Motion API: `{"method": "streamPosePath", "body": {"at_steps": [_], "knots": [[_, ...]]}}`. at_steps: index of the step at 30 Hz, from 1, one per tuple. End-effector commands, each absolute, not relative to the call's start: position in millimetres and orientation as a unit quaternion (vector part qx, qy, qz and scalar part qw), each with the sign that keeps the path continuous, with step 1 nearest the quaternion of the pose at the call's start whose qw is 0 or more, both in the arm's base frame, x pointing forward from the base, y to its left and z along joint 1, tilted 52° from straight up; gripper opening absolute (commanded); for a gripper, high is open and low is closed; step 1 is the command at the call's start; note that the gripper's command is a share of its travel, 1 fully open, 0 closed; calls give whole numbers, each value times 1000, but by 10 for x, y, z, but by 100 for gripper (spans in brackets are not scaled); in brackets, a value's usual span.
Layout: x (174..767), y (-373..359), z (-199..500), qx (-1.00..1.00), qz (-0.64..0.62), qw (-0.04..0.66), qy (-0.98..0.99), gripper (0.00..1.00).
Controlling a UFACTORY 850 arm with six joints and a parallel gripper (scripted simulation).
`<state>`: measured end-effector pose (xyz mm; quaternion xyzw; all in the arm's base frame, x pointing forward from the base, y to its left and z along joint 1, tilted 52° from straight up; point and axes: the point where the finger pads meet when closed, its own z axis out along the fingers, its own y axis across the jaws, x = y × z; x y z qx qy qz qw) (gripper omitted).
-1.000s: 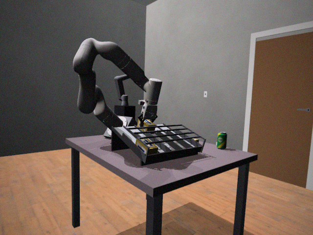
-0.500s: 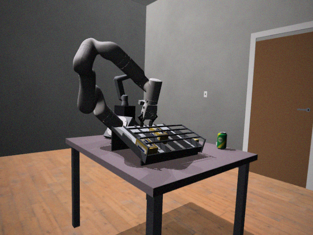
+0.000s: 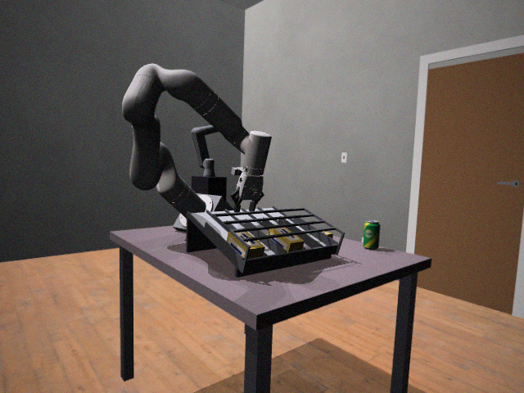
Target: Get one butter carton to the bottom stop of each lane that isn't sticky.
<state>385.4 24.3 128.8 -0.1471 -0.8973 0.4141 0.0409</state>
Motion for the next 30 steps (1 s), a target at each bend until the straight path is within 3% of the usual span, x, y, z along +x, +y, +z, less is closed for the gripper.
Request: {"method": "streamPosePath", "body": {"at_steps": [1,30], "knots": [[3859,248,1291,-147,414,40,-898,77],[3859,248,1291,-147,414,40,-898,80]]}}
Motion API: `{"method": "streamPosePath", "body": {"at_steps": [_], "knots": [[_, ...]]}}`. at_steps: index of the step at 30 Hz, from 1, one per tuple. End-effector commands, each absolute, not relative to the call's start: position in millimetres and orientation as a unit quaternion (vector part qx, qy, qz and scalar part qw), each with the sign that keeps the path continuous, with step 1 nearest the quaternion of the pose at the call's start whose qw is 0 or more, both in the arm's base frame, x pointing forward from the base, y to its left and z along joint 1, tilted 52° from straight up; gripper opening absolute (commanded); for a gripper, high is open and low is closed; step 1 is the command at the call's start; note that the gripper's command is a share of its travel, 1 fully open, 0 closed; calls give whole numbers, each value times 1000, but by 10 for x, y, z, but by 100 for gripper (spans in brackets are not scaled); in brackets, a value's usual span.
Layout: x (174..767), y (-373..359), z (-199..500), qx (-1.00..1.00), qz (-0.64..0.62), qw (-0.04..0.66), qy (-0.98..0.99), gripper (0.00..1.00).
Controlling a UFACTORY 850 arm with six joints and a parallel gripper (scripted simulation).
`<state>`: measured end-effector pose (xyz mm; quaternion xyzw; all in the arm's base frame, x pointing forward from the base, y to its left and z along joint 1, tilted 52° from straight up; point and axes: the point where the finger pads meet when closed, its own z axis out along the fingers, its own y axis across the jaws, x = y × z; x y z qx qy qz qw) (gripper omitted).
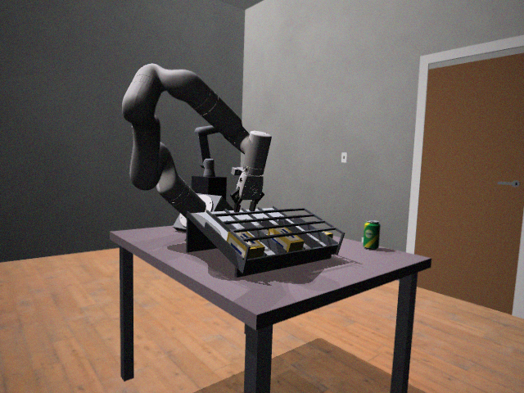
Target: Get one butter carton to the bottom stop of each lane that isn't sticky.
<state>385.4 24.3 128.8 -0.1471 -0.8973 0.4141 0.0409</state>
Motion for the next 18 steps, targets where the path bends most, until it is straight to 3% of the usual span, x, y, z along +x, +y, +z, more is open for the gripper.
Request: {"method": "streamPosePath", "body": {"at_steps": [1,18], "knots": [[3859,248,1291,-147,414,40,-898,80],[3859,248,1291,-147,414,40,-898,81]]}}
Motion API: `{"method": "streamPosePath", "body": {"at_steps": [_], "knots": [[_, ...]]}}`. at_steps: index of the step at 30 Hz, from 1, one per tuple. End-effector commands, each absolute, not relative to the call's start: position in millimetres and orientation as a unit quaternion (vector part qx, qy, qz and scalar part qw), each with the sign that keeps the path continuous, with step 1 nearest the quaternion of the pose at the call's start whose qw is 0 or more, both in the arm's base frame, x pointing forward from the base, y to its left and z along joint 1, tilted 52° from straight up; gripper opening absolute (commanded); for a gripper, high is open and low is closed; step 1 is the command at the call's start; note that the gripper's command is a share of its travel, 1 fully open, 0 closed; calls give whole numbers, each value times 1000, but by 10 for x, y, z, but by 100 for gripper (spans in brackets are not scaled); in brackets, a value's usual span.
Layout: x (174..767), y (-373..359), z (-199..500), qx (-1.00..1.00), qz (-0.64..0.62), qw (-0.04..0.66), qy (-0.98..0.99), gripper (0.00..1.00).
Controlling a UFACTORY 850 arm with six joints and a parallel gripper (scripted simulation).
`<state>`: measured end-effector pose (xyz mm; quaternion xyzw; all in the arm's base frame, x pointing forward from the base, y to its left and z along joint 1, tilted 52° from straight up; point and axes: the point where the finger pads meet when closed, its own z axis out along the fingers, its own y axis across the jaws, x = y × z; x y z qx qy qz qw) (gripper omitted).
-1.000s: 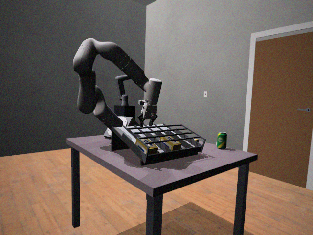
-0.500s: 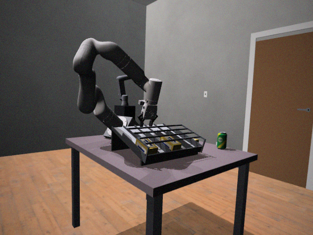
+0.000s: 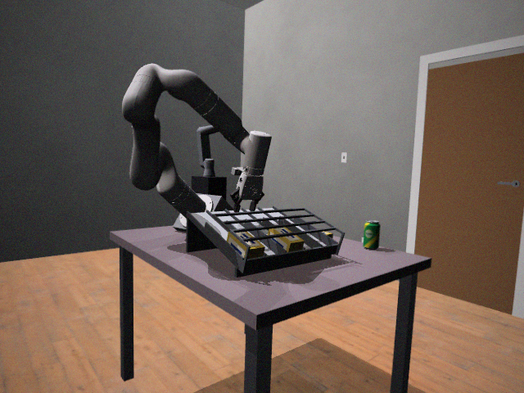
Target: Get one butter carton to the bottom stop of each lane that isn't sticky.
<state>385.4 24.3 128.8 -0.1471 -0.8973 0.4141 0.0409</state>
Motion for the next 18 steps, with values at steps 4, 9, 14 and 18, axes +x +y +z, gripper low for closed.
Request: {"method": "streamPosePath", "body": {"at_steps": [4,9,14,18], "knots": [[3859,248,1291,-147,414,40,-898,81],[3859,248,1291,-147,414,40,-898,83],[3859,248,1291,-147,414,40,-898,83],[3859,248,1291,-147,414,40,-898,83]]}}
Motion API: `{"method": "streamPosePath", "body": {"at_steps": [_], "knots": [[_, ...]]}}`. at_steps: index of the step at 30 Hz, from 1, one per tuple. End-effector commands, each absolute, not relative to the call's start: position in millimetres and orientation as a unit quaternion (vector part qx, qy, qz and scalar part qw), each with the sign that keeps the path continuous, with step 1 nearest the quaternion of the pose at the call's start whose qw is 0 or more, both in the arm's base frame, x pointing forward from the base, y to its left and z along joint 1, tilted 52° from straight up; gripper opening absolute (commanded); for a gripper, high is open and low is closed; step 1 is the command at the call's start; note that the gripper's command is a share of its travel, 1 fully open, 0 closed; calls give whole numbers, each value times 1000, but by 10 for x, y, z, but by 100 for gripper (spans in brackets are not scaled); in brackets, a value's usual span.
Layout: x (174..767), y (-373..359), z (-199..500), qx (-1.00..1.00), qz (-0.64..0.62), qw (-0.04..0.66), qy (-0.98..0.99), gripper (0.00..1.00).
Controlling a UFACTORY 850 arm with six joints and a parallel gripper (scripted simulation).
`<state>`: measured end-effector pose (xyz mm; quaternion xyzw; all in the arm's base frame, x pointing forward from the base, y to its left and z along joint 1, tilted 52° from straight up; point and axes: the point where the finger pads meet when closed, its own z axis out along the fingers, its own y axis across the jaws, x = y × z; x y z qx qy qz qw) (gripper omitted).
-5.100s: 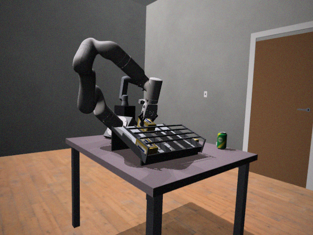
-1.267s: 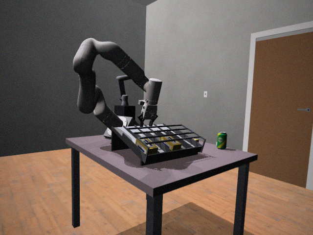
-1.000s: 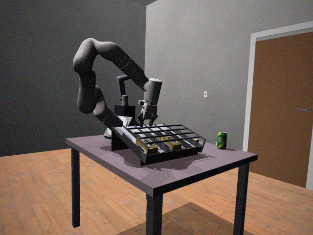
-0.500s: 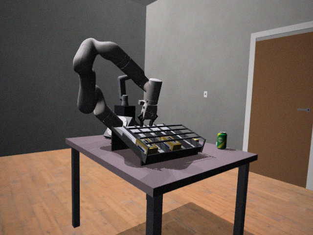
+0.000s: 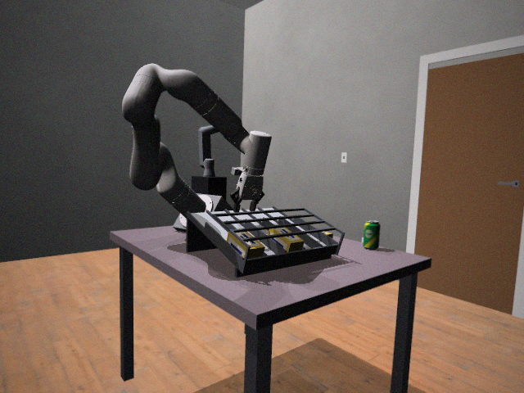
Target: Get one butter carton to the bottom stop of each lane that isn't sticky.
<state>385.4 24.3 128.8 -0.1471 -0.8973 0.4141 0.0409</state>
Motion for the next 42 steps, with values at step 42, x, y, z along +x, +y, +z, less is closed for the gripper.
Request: {"method": "streamPosePath", "body": {"at_steps": [42], "knots": [[3859,248,1291,-147,414,40,-898,87]]}}
